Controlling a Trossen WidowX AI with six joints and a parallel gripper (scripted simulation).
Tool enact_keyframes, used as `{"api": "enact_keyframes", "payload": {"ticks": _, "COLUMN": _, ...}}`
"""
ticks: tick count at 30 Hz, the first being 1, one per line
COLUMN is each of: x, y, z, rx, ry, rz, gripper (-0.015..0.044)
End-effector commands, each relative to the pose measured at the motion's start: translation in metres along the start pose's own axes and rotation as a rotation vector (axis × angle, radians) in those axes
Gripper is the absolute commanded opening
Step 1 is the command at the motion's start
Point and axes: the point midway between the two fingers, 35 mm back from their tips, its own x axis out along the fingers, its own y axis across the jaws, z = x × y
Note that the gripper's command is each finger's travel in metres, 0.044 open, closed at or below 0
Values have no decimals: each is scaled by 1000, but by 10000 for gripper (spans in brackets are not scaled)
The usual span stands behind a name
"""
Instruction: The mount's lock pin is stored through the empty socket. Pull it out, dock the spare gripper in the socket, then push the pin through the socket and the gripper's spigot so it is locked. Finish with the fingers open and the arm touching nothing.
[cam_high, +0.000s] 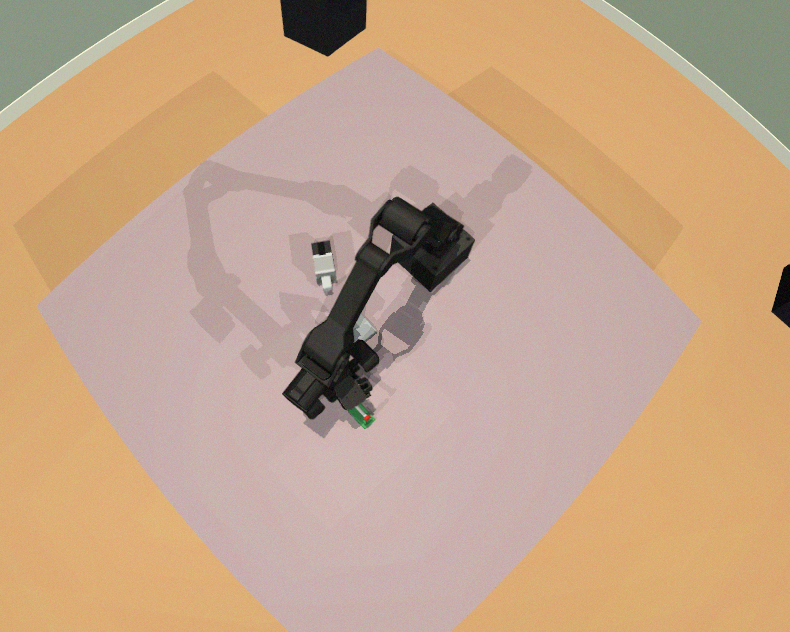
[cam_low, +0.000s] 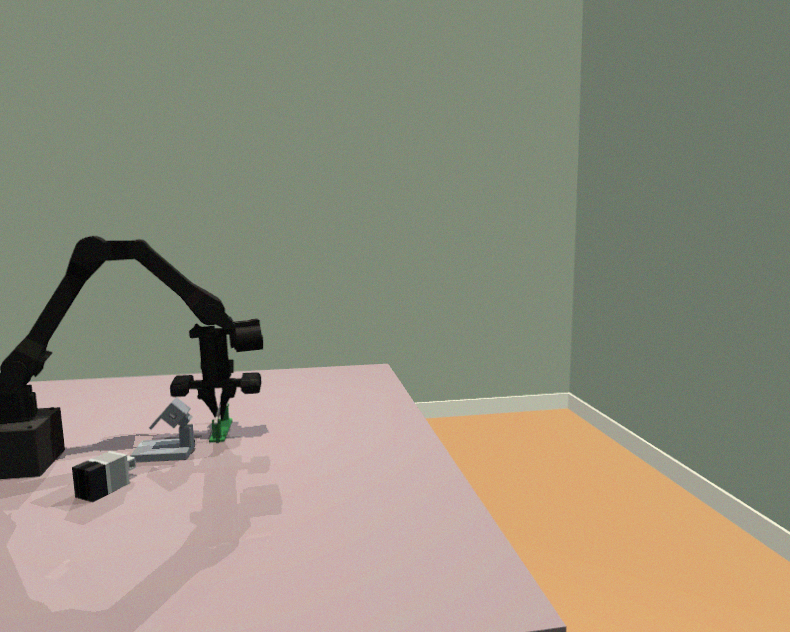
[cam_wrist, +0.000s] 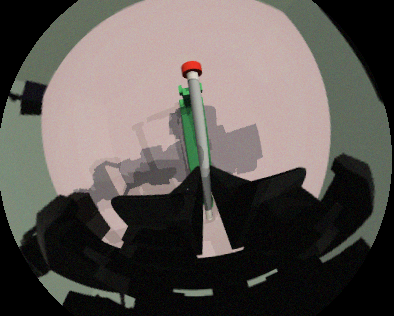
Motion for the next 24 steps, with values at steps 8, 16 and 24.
{"api": "enact_keyframes", "payload": {"ticks": 8, "x": 15, "y": 2, "z": -3, "rx": -1, "ry": 0, "rz": -1, "gripper": 0}}
{"api": "enact_keyframes", "payload": {"ticks": 16, "x": 17, "y": 3, "z": -3, "rx": -3, "ry": -1, "rz": -4, "gripper": 0}}
{"api": "enact_keyframes", "payload": {"ticks": 24, "x": 17, "y": 3, "z": -3, "rx": -3, "ry": -1, "rz": -4, "gripper": 0}}
